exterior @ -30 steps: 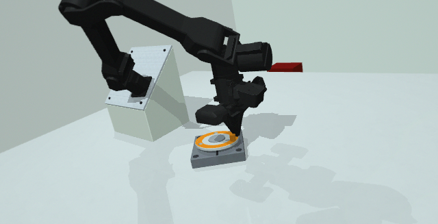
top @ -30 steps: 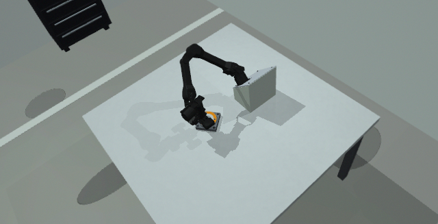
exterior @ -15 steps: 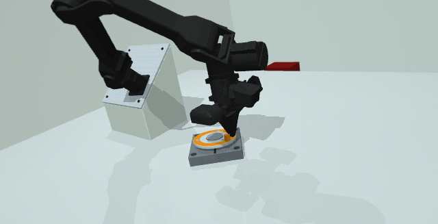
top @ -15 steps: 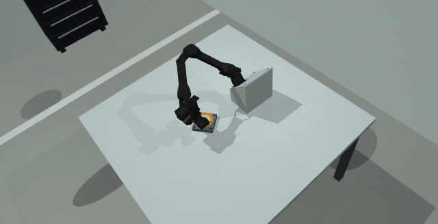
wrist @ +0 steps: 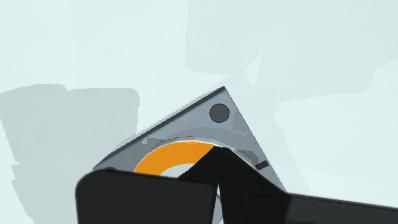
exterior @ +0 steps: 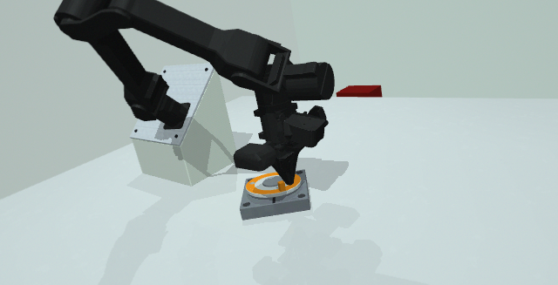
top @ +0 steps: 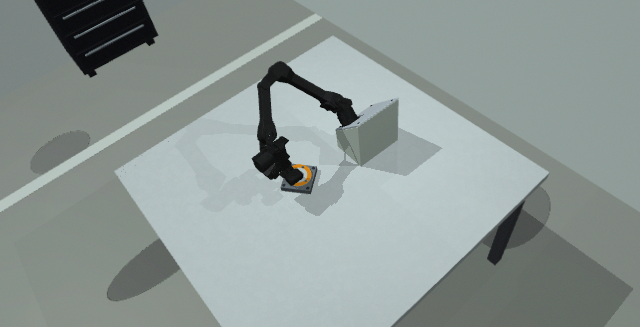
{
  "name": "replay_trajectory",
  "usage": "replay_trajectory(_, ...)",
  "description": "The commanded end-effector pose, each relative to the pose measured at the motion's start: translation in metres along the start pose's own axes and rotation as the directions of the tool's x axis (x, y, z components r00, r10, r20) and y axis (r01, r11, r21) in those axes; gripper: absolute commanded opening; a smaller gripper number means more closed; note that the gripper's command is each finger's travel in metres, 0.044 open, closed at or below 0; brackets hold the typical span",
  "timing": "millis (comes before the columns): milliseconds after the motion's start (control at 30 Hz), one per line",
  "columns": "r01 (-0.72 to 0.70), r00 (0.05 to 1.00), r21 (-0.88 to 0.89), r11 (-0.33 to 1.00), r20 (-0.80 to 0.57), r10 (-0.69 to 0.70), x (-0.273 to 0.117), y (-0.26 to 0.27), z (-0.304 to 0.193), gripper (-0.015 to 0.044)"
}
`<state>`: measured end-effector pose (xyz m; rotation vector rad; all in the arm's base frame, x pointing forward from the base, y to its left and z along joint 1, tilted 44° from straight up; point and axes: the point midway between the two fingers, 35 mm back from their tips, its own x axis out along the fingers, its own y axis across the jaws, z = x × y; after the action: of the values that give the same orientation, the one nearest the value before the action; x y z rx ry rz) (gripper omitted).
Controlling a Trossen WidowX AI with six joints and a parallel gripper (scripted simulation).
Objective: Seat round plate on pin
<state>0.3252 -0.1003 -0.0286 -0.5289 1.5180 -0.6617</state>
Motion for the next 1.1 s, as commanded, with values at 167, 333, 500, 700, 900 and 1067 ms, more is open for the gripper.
replay_trajectory(167,0.006,1.0,0.001,1.0,-0.001,-0.006,0.0,-0.013,-0.004,0.0)
replay_trajectory(333,0.006,1.0,0.001,1.0,-0.001,-0.006,-0.001,-0.016,-0.006,0.0)
replay_trajectory(500,0.007,1.0,0.001,1.0,-0.001,-0.007,0.0,-0.019,-0.008,0.0)
replay_trajectory(700,0.005,1.0,0.001,1.0,-0.001,-0.005,-0.012,-0.018,-0.007,0.0)
replay_trajectory(900,0.004,1.0,0.0,1.0,-0.001,-0.004,-0.043,-0.015,-0.011,0.0)
replay_trajectory(1067,0.009,1.0,-0.013,1.0,0.001,-0.009,-0.036,-0.013,-0.009,0.0)
